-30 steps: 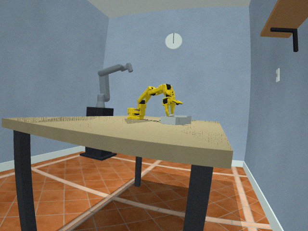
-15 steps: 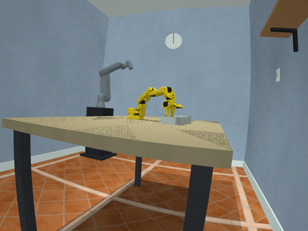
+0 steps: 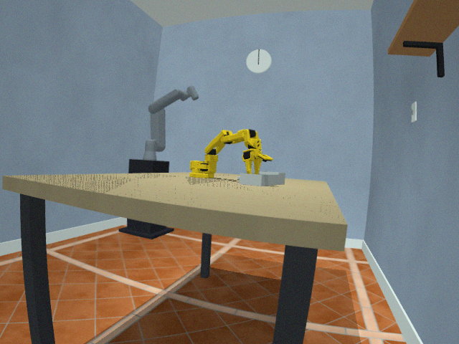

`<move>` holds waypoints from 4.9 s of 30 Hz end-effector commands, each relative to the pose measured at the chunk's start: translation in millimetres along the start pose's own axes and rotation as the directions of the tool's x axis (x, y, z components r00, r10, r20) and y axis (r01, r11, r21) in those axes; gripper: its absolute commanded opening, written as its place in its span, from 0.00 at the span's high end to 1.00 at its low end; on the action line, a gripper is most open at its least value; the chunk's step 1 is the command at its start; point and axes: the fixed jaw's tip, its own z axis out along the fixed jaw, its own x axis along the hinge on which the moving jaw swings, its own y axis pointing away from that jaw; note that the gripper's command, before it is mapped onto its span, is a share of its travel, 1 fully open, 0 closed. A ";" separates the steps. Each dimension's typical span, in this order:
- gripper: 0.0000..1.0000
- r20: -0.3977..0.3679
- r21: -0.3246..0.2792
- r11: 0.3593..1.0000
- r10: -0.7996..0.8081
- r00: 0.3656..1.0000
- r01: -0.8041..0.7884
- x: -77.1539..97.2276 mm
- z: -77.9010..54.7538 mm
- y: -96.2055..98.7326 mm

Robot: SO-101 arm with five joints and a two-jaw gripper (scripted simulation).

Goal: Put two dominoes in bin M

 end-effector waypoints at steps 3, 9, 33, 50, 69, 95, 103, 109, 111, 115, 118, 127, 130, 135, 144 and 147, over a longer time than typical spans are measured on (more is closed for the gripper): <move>1.00 0.064 -0.005 1.000 -0.001 0.998 0.001 -9.8 -8.0 3.3; 1.00 0.062 -0.005 1.000 -0.001 0.998 0.001 -9.5 -5.5 3.3; 1.00 0.053 -0.004 1.000 -0.001 0.999 0.001 -8.3 -1.2 3.3; 0.83 0.053 -0.004 1.000 -0.001 0.999 0.001 -8.3 -1.2 3.3; 0.77 0.058 -0.004 1.000 0.000 0.998 0.001 -9.0 -4.2 3.3; 0.77 0.132 -0.006 1.000 0.002 0.991 -0.001 -13.5 -52.0 3.3; 0.77 0.132 -0.006 1.000 0.002 0.991 -0.001 -13.5 -52.1 3.3; 0.77 0.132 -0.006 1.000 0.002 0.991 -0.001 -13.5 -52.1 3.3; 0.77 0.132 -0.006 1.000 0.002 0.991 -0.001 -13.5 -52.1 3.3; 0.77 0.132 -0.006 1.000 0.002 0.991 -0.001 -13.5 -52.1 3.3; 0.77 0.131 -0.007 1.000 -0.001 0.991 0.002 -13.1 -52.8 4.2; 0.77 0.115 -0.021 0.996 -0.079 0.990 0.082 -1.4 -68.9 24.9; 0.77 0.112 -0.023 0.995 -0.095 0.989 0.098 1.6 -72.1 28.9; 0.77 0.094 -0.041 0.980 -0.192 0.977 0.197 23.3 -89.9 50.5; 0.77 0.064 -0.076 0.918 -0.386 0.920 0.390 81.8 -115.4 78.3; 0.77 0.061 -0.079 0.909 -0.404 0.913 0.408 88.3 -116.9 79.8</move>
